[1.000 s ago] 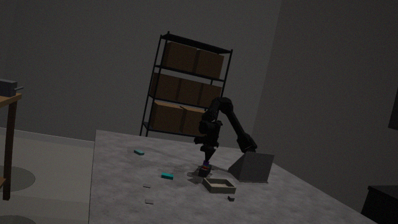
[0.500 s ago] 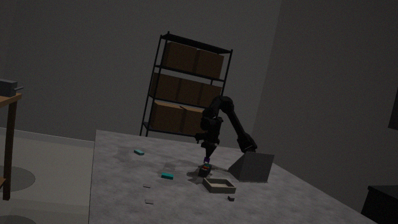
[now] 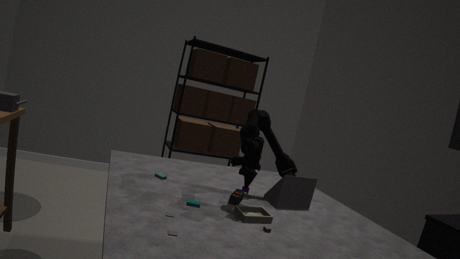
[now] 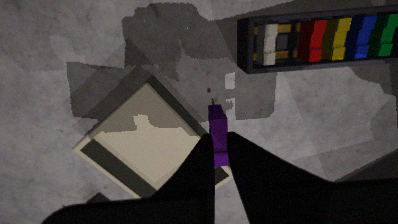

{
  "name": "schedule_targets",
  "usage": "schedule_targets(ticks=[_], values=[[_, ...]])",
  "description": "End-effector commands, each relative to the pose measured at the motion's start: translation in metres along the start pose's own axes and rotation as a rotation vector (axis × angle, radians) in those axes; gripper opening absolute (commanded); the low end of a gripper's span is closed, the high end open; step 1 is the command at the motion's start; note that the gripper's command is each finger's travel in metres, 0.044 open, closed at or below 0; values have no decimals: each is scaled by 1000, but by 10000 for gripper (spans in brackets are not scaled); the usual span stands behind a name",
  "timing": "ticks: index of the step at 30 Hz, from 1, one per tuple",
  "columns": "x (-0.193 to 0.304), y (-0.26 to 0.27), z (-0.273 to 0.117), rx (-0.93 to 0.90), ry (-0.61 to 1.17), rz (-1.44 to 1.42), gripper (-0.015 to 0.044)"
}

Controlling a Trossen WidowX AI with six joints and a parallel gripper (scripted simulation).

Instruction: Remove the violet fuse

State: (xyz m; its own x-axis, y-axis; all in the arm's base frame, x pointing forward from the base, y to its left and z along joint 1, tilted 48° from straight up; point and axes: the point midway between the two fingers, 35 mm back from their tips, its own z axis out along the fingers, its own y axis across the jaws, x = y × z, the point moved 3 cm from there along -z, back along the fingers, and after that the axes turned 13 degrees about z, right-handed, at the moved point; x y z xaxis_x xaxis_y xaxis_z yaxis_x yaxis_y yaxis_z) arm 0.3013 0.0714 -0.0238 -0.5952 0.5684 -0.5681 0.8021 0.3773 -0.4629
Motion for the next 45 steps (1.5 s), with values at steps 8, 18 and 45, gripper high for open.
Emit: schedule_targets(ticks=[8, 18, 45], values=[[56, 33, 2, 3, 2, 5, 0], [74, 41, 6, 5, 0, 6, 0], [74, 40, 45, 6, -2, 7, 0]])
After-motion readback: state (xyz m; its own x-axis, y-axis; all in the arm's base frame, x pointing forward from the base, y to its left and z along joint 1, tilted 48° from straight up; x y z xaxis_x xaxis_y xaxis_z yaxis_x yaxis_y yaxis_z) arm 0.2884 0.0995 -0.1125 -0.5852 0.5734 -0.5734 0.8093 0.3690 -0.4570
